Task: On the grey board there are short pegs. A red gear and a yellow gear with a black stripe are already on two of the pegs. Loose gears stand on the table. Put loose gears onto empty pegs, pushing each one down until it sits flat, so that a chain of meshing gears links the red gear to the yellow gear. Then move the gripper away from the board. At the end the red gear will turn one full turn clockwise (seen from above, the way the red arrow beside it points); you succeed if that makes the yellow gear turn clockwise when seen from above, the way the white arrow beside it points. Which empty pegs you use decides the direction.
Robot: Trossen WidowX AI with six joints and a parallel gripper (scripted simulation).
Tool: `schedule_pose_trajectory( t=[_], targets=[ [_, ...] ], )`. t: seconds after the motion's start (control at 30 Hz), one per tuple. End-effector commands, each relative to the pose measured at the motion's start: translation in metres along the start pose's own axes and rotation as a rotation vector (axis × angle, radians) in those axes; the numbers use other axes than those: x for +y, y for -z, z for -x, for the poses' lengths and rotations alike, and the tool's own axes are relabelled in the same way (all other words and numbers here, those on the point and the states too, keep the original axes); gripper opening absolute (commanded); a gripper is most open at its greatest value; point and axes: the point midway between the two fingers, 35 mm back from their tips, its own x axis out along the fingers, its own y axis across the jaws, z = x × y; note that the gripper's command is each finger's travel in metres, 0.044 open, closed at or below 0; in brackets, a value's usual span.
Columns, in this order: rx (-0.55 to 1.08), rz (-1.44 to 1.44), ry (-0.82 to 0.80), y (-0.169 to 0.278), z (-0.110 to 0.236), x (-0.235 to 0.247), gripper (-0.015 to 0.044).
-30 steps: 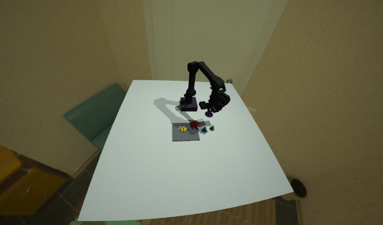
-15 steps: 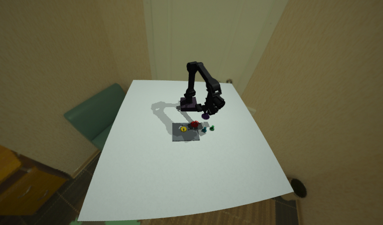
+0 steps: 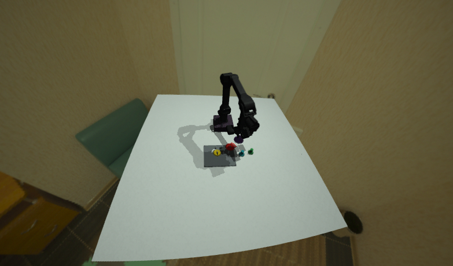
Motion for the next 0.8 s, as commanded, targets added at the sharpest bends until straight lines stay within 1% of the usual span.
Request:
schedule_pose_trajectory(
  t=[0.0, 0.77],
  targets=[
    [0.005, 0.001, 0.006, 0.001, -0.005, -0.010, 0.0000],
    [0.005, 0.001, 0.012, 0.006, -0.023, -0.057, 0.0000]
  ],
)
